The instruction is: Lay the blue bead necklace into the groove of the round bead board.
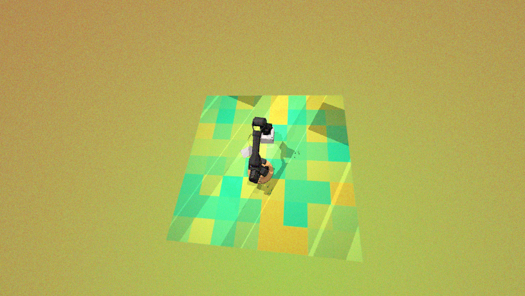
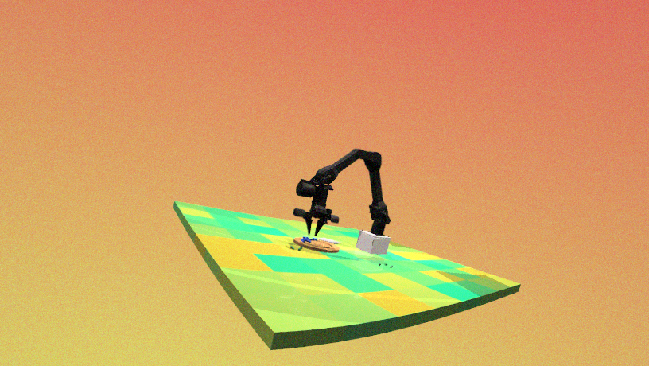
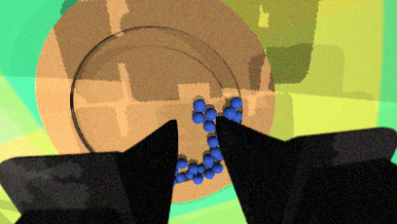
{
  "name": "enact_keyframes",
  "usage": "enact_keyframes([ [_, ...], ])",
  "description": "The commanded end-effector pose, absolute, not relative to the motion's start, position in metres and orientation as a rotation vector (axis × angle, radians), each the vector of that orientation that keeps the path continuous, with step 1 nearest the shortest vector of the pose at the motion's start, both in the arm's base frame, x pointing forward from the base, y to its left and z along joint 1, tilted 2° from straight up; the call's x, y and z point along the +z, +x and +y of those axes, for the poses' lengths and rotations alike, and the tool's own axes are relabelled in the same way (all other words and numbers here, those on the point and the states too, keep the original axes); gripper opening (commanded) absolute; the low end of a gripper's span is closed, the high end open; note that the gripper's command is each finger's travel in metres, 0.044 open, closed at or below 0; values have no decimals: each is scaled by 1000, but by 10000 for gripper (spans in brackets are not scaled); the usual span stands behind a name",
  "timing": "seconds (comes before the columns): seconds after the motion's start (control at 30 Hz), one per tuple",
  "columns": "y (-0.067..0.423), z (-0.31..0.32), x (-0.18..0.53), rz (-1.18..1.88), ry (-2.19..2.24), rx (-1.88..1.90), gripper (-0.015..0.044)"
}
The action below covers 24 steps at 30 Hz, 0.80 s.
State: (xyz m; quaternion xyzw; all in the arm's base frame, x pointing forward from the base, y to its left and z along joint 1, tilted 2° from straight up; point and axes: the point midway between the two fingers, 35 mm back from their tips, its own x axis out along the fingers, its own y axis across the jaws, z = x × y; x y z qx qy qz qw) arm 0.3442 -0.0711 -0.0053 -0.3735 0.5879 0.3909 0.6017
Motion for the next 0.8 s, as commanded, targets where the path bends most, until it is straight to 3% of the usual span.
enact_keyframes([
  [0.0,348,-71,4,1271,-1028,1046,120],
  [0.77,350,-71,-11,1271,-1028,1035,120],
])
